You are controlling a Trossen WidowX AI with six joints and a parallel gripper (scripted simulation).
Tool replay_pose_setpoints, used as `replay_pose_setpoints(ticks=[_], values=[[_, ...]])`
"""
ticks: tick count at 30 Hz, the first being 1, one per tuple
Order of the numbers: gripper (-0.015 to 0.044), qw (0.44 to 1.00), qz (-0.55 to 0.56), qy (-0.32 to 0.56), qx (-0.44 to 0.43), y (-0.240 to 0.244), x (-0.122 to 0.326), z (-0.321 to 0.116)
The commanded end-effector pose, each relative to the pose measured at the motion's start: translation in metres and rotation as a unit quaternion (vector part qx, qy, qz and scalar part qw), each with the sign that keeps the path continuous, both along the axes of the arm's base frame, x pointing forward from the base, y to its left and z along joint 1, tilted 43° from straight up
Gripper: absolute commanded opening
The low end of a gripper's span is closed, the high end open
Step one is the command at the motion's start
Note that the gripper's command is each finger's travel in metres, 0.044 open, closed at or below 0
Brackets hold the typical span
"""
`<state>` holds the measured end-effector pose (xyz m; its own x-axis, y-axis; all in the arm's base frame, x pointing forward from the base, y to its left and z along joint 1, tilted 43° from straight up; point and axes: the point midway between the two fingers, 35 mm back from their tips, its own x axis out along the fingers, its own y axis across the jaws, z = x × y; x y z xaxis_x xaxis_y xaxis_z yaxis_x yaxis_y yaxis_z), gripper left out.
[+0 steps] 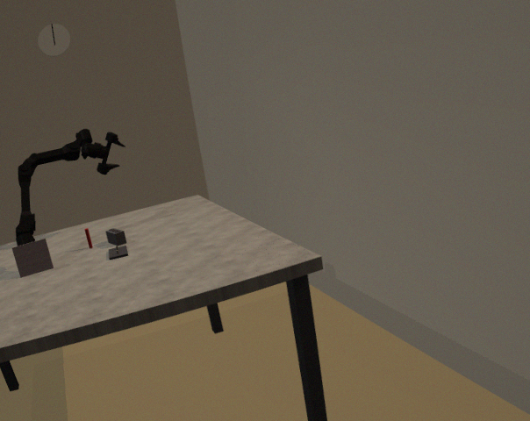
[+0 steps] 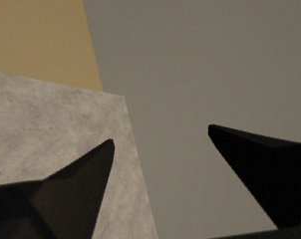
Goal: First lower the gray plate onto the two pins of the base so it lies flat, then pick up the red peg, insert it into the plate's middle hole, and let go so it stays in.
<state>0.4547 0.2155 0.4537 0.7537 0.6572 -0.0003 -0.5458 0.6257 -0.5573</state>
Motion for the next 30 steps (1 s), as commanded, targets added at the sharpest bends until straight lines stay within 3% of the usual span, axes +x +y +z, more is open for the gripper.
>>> replay_pose_setpoints(ticks=[1,5,9,13,17,21,25,27,30], values=[[0.0440,0.983,-0.022,0.180,0.040,-0.022,0.023,-0.070],[0.0440,0.936,-0.059,0.336,0.087,-0.046,0.031,-0.128],[0.0440,0.853,-0.113,0.488,0.145,-0.073,0.028,-0.185],[0.0440,0.728,-0.181,0.628,0.209,-0.102,0.014,-0.238],[0.0440,0.554,-0.261,0.742,0.274,-0.131,-0.013,-0.285],[0.0440,0.340,-0.342,0.811,0.330,-0.156,-0.047,-0.318],[0.0440,0.107,-0.411,0.827,0.369,-0.173,-0.085,-0.333],[0.0440,0.061,-0.422,0.824,0.373,-0.175,-0.093,-0.334],[0.0440,0.061,-0.422,0.824,0.373,-0.175,-0.093,-0.334]])
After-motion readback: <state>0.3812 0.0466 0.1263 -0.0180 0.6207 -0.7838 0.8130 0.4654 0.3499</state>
